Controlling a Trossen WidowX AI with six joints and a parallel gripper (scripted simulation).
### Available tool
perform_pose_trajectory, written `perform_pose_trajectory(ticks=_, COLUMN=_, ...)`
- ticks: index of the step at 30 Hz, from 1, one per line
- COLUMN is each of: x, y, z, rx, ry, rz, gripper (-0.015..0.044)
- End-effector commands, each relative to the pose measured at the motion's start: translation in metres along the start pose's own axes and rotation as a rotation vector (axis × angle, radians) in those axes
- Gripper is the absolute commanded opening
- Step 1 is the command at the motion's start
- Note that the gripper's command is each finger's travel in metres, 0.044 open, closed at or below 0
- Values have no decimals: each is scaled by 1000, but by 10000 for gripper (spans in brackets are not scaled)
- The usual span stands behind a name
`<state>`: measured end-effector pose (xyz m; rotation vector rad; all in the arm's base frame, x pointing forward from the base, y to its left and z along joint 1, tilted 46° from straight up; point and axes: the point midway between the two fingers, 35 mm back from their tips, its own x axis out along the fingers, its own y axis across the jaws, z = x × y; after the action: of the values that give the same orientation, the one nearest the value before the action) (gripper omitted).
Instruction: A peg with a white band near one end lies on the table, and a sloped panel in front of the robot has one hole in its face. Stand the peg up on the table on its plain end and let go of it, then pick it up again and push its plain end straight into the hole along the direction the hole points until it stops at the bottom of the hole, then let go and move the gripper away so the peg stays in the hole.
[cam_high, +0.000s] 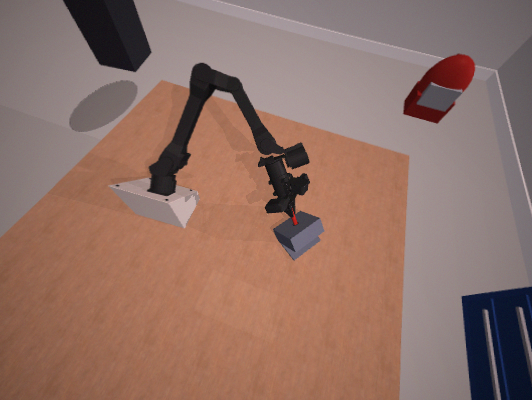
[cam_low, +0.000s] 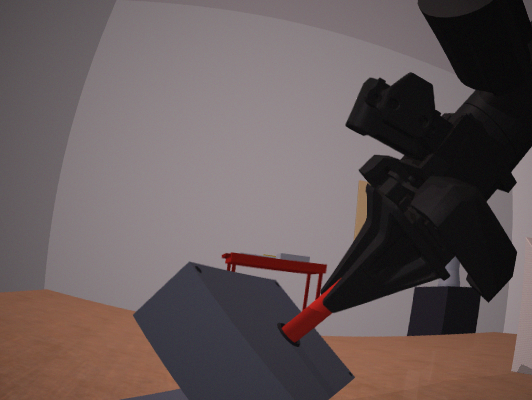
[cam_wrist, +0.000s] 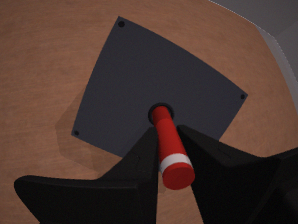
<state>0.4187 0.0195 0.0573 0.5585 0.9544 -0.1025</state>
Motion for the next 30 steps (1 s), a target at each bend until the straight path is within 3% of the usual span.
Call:
perform_pose_trajectory(ticks=1, x=2, y=0, z=2, rx=3, ry=-6, rz=0, gripper=0)
perform_pose_trajectory(ticks=30, x=17, y=0, z=2, rx=3, ry=-6, rz=0, gripper=0)
